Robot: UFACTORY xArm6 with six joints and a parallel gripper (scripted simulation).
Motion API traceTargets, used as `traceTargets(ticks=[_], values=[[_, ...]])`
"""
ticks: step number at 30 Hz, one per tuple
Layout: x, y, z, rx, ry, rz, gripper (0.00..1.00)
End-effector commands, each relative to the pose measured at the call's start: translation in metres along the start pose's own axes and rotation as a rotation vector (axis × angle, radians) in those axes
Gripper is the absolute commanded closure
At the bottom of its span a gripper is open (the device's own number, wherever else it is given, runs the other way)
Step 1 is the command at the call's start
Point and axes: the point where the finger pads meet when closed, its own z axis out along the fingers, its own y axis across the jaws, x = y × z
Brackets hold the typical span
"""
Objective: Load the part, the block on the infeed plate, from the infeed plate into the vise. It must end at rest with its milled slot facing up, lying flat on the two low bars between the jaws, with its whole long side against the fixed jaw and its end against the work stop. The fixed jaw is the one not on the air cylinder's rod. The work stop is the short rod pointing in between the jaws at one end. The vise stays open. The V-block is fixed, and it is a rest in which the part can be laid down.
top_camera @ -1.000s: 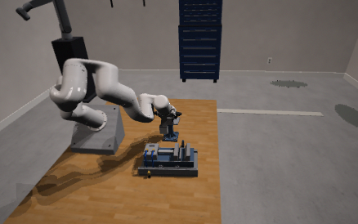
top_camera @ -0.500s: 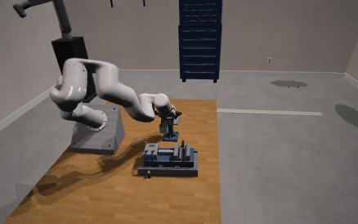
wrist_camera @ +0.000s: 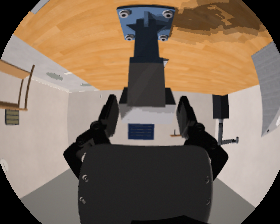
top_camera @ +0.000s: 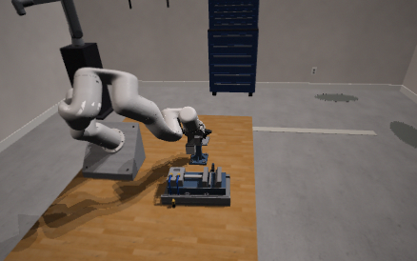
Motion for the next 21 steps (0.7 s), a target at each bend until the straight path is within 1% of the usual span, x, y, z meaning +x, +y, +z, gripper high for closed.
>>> traceTargets(ticks=[1,21], values=[[-0.0009,-0.0012,-0.001,0.004,0.017,-0.001,0.11],[-0.0019,-0.0012,-0.0009,0.004,0.11,-0.001,0.11]])
